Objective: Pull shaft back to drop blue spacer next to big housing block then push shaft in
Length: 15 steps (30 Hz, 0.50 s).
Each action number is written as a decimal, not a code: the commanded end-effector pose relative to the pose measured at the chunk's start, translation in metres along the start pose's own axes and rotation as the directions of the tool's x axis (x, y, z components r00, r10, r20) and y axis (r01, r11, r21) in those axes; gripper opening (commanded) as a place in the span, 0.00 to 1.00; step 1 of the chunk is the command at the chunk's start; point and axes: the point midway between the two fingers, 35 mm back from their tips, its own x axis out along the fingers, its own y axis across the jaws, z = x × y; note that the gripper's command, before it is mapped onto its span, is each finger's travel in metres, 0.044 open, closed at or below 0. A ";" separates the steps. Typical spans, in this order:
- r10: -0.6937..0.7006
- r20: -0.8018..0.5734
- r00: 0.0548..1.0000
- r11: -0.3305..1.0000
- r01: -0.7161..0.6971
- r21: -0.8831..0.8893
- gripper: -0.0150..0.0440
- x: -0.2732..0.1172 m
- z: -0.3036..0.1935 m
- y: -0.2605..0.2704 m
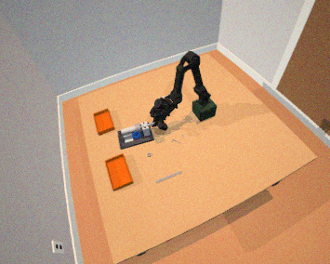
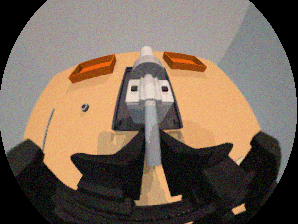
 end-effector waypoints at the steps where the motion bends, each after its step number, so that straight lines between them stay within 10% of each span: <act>1: 0.002 0.001 1.000 1.000 -0.002 -0.003 0.25 0.002 0.002 0.001; 15: 0.002 0.002 1.000 1.000 -0.002 -0.003 0.25 0.005 0.005 0.001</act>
